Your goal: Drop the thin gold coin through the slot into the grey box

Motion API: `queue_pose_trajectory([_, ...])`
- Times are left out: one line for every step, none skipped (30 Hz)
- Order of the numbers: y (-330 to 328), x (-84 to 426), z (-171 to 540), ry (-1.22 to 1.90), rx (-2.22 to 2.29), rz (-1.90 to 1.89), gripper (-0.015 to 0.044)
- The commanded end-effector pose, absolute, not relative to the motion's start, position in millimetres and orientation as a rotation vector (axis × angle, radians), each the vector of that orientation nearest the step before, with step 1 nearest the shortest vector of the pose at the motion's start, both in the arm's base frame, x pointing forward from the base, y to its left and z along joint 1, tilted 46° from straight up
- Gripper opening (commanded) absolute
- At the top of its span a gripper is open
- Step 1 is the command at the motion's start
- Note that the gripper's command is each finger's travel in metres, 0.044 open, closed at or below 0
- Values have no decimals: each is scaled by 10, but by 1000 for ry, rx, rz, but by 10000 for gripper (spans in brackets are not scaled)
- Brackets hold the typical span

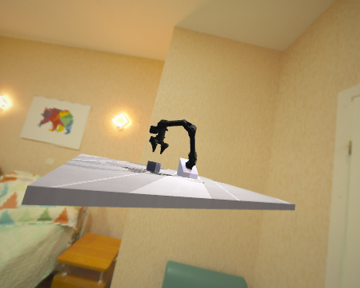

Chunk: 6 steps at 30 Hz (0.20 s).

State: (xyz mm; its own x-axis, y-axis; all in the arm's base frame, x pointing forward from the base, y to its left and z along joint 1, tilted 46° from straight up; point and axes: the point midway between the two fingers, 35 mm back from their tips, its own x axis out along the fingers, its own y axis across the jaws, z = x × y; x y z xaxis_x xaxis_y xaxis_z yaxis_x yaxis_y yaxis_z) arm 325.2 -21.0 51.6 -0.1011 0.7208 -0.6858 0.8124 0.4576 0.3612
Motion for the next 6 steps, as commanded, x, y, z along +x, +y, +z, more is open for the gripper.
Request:
queue_pose_trajectory([-217,3241,521,1858,1284,-133,440])
queue_pose_trajectory([-217,3241,521,1858,1284,-133,440])
queue_pose_trajectory([-217,3241,521,1858,1284,-133,440])
queue_pose_trajectory([-217,3241,521,1858,1284,-133,440])
queue_pose_trajectory([-217,3241,521,1858,1284,-133,440])
queue_pose_trajectory([-217,3241,521,1858,1284,-133,440])
